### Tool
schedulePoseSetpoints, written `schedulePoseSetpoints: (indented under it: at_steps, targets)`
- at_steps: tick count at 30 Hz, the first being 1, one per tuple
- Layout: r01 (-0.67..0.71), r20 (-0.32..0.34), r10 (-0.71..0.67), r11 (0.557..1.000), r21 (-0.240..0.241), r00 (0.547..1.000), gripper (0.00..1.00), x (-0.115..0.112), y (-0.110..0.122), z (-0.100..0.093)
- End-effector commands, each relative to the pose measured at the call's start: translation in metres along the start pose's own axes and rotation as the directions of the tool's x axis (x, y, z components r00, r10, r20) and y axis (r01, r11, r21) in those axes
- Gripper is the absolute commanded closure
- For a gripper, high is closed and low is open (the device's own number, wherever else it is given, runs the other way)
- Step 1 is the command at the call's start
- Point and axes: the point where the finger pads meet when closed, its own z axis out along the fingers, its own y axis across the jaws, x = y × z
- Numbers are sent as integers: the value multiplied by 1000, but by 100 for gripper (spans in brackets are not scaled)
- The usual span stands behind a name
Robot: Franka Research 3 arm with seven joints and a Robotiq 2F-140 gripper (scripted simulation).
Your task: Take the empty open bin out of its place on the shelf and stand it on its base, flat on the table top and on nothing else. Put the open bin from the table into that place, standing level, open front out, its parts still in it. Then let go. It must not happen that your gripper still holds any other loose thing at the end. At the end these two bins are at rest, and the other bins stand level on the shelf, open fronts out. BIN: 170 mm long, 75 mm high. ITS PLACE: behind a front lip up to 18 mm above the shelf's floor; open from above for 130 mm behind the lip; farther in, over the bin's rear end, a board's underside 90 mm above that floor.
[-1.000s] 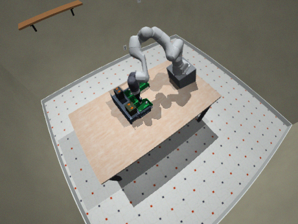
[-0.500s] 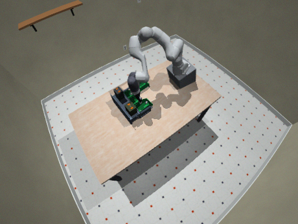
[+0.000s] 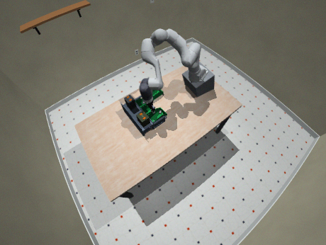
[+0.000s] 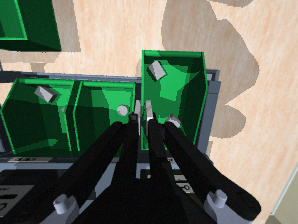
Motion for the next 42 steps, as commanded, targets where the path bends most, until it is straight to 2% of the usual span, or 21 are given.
schedulePoseSetpoints:
  at_steps: [1,13,42]
  targets:
    - [-2,-3,2,1000,0,1000,94,2,0,-3]
    - [-2,-3,2,1000,0,1000,94,4,0,-14]
    - [-2,-3,2,1000,0,1000,94,10,0,-61]
